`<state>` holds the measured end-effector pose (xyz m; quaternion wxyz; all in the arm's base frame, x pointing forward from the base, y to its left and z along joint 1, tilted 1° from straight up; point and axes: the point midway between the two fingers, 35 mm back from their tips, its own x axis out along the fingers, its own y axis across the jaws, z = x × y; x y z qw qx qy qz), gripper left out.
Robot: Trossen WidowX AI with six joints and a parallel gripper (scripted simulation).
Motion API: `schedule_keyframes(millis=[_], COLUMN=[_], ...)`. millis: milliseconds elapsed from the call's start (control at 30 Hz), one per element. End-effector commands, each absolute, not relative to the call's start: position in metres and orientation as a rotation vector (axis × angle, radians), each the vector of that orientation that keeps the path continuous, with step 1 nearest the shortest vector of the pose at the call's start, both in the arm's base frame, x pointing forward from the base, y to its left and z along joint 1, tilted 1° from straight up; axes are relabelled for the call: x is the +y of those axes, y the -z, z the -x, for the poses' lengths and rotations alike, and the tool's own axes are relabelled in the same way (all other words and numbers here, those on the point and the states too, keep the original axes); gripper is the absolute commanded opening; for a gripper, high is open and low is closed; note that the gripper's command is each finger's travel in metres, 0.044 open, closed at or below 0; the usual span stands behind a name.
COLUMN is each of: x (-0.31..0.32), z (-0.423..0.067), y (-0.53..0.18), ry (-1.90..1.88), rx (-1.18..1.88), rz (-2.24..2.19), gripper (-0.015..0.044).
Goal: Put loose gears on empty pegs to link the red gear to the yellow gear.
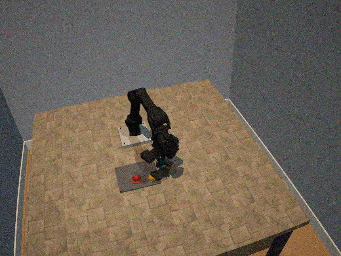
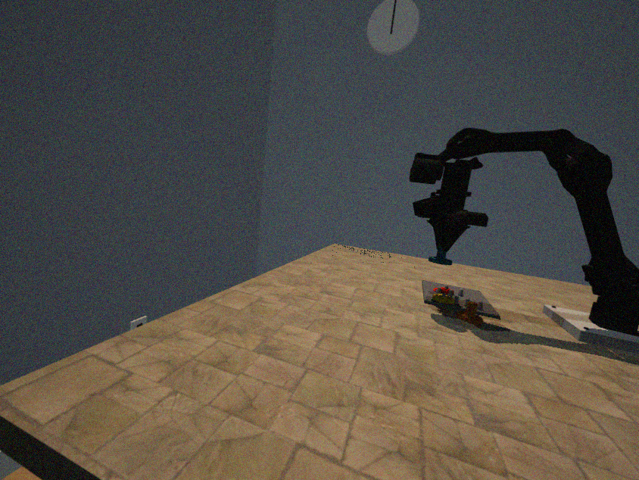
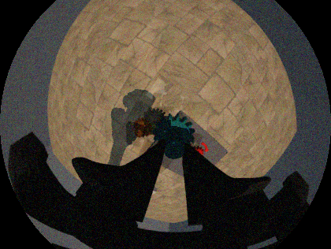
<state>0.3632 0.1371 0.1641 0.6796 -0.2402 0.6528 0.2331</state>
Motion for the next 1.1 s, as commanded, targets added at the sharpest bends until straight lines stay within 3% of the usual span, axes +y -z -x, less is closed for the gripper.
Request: schedule_keyframes(millis=[0, 1067], x=[0.129, 0.07], z=[-0.363, -0.365], y=[-0.161, -0.122], ry=[-0.522, -0.517], rx=[1.465, 1.475], rz=[0.542, 0.545], gripper=[0.0, 0.0])
